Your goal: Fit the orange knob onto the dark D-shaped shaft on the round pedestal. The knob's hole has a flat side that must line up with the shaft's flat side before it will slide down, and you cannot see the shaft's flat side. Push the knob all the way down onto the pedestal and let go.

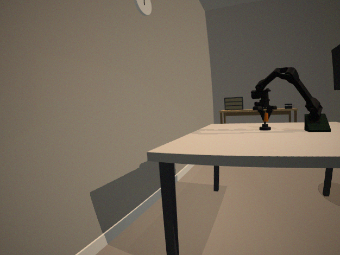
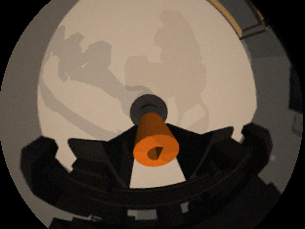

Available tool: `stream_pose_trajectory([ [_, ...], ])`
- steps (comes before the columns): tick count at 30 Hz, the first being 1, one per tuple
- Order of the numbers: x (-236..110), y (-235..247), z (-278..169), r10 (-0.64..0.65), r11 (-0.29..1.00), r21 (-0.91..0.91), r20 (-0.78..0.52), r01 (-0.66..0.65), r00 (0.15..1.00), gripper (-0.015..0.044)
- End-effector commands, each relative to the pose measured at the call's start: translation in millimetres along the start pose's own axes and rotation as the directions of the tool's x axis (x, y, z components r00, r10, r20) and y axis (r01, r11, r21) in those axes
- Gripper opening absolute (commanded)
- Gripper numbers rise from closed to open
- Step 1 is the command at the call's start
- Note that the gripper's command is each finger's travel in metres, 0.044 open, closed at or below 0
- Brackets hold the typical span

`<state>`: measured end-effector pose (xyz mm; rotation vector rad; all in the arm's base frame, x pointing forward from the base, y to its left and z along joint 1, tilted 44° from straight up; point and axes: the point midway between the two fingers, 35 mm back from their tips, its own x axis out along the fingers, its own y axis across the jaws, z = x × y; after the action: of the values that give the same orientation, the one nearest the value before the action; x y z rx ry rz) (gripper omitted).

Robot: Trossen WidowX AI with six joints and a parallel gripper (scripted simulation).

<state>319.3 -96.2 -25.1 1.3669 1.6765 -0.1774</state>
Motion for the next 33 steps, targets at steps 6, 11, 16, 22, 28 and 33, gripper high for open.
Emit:
stream_pose_trajectory([
  [6,-2.1,1.9,3.6,0.002,1.000,0.004,0.007,-0.002,1.000,0.0000],
  [11,-2.5,2.0,6.9,0.002,1.000,0.004,0.008,-0.002,1.000,0.0000],
  [16,-1.0,1.7,8.7,0.002,1.000,0.004,0.008,-0.002,1.000,0.0000],
  [22,1.4,1.5,8.2,0.002,1.000,0.004,0.008,-0.002,1.000,0.0000],
  [28,1.9,1.3,7.3,0.002,1.000,0.004,0.007,-0.002,1.000,0.0000],
  [33,-1.5,1.2,6.8,0.002,1.000,0.004,0.008,-0.002,1.000,0.0000],
])
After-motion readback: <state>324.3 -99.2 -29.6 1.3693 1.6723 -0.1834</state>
